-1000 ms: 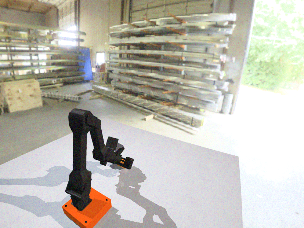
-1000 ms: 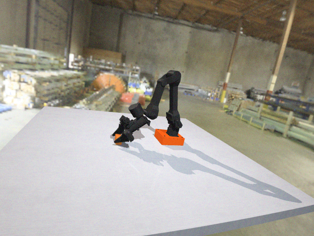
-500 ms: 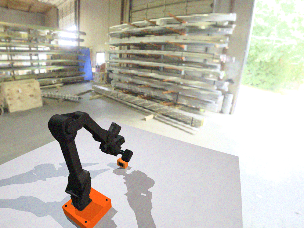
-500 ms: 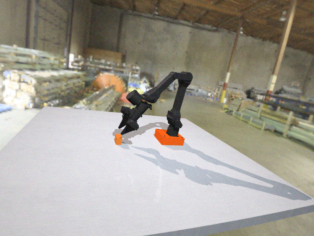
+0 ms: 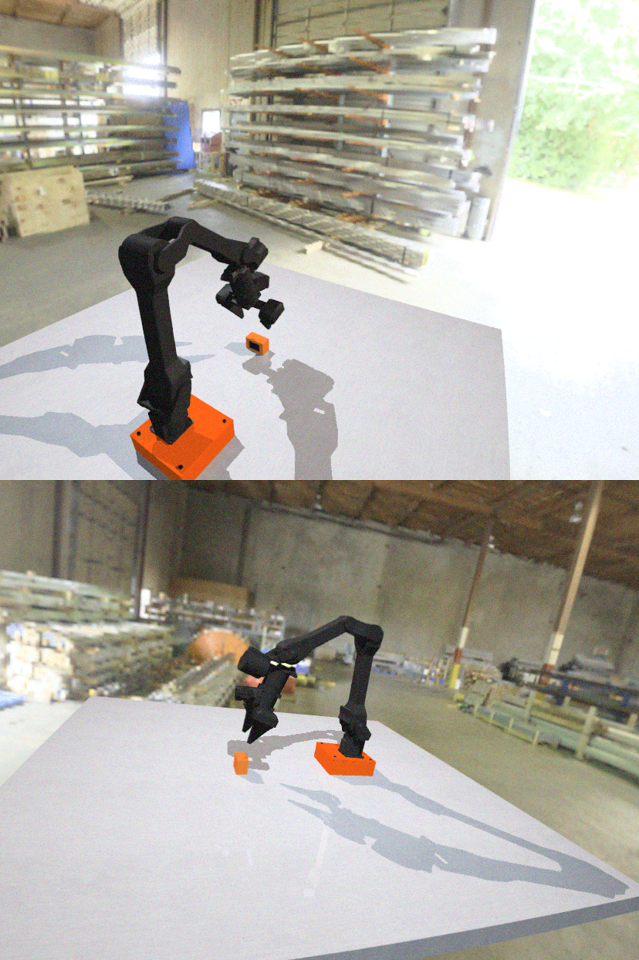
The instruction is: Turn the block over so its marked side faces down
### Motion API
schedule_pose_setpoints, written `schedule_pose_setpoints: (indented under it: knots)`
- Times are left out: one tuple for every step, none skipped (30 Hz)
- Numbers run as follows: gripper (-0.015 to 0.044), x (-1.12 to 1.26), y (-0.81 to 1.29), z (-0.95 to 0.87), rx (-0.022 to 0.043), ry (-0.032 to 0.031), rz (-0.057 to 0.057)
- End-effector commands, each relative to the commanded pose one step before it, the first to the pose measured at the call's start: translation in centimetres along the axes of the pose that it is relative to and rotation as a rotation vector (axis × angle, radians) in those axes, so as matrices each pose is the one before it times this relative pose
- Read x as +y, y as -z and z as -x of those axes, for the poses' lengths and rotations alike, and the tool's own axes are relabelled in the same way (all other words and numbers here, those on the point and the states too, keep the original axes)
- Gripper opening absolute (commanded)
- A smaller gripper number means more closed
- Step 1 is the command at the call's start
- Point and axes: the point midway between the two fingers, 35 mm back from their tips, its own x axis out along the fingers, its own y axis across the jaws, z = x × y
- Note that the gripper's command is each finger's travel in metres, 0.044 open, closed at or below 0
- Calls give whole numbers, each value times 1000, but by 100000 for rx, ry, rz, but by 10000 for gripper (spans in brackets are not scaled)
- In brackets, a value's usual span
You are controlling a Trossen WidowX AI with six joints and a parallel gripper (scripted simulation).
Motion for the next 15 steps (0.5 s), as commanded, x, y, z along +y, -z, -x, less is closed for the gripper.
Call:
schedule_pose_setpoints:
  knots:
    - [440,5,-852,141,13453,-298,329]
    - [440,-7,-212,128,3464,-58,-47]
    - [440,-10,-192,140,3466,-74,-66]
    - [440,-13,-172,152,3467,-90,-85]
    - [440,-15,-151,162,3463,-106,-103]
    - [440,-14,-106,138,2798,-98,-97]
    - [440,-9,-57,86,1679,-64,-64]
    - [440,-3,-18,29,560,-22,-22]
    - [440,0,0,0,0,0,0]
    - [440,0,0,0,0,0,0]
    - [440,0,0,0,0,0,0]
    - [440,0,0,0,0,0,0]
    - [440,1,-9,-289,40,-19,-67]
    - [440,2,-17,-859,78,-37,-130]
    - [440,-1,-3,-1258,-21,12,39]
